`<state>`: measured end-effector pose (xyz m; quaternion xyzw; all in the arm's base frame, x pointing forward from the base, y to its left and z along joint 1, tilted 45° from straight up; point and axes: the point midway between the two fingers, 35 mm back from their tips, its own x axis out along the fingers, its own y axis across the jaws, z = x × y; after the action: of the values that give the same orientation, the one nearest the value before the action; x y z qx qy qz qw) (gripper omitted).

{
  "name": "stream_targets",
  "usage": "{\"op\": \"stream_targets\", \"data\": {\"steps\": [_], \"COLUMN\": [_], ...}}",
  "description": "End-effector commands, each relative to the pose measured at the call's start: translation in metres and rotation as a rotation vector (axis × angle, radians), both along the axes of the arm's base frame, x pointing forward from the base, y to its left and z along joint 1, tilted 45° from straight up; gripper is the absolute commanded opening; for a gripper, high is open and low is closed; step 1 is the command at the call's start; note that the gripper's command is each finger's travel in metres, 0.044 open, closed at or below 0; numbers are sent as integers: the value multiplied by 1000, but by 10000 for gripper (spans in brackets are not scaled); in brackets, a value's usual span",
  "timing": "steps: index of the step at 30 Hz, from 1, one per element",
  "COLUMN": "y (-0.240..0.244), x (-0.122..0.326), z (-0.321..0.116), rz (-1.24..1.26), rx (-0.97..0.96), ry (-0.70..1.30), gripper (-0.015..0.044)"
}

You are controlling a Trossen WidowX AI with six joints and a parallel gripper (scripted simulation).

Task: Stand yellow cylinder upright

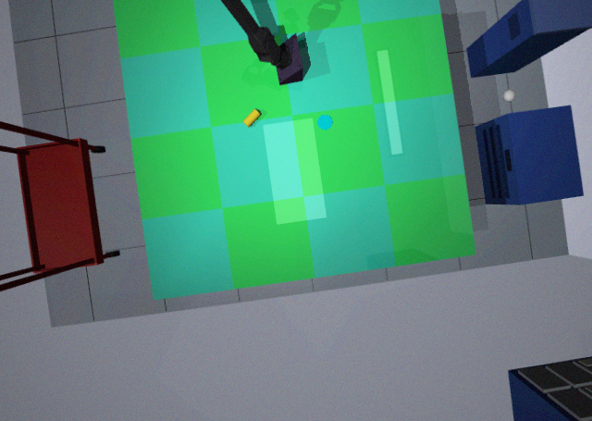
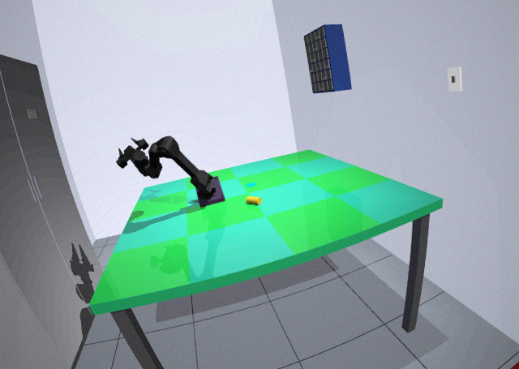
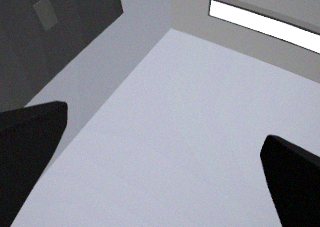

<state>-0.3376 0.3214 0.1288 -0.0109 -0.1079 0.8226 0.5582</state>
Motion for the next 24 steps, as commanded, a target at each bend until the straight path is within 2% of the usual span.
{"op": "stream_targets", "data": {"steps": [1,4,13,24], "y": [1,19,71,113], "x": [1,19,82,161], "z": [0,1,-3,-12], "rz": [-4,-58,-237,-446], "rx": [-1,-16,-108,-239], "ry": [-1,-14,-28,-3], "gripper": [374,309,309,309]}}
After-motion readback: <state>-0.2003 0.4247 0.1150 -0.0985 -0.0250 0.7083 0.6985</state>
